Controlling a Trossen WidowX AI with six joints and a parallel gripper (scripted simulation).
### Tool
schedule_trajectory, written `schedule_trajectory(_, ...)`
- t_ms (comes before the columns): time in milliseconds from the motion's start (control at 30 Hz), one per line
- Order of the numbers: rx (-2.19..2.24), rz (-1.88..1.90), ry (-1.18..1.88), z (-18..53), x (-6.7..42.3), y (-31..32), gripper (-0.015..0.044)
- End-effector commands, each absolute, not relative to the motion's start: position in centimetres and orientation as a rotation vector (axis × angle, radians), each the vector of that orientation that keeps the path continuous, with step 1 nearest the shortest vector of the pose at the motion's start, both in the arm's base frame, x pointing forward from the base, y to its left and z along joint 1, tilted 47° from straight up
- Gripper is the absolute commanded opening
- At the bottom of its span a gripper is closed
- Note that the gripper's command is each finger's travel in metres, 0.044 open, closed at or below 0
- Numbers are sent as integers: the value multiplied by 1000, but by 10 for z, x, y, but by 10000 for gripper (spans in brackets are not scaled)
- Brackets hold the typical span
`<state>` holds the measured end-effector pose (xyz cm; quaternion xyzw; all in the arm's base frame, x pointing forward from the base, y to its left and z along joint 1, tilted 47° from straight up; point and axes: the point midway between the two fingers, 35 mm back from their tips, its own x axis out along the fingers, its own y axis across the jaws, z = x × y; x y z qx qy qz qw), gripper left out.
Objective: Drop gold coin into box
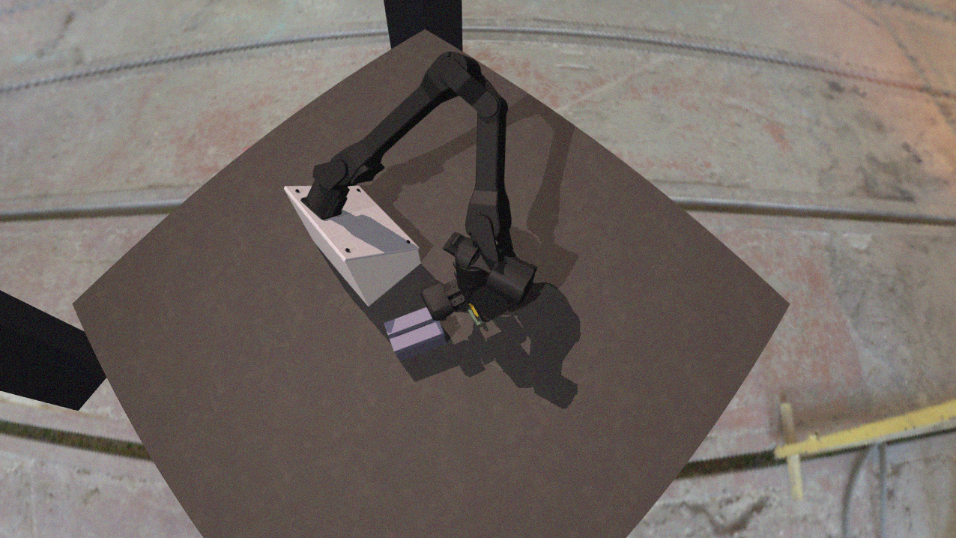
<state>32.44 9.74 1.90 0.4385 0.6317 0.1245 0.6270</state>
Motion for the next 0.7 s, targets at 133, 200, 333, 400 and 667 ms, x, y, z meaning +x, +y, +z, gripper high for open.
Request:
schedule_trajectory(133,1006,278,1460,7,323,108,161)
schedule_trajectory(200,1006,278,1460,5,324,110,161)
schedule_trajectory(333,1007,279,1459,0,324,115,161)
schedule_trajectory(400,1008,279,1459,-2,324,118,161)
schedule_trajectory(667,1009,280,1459,-6,325,123,108)
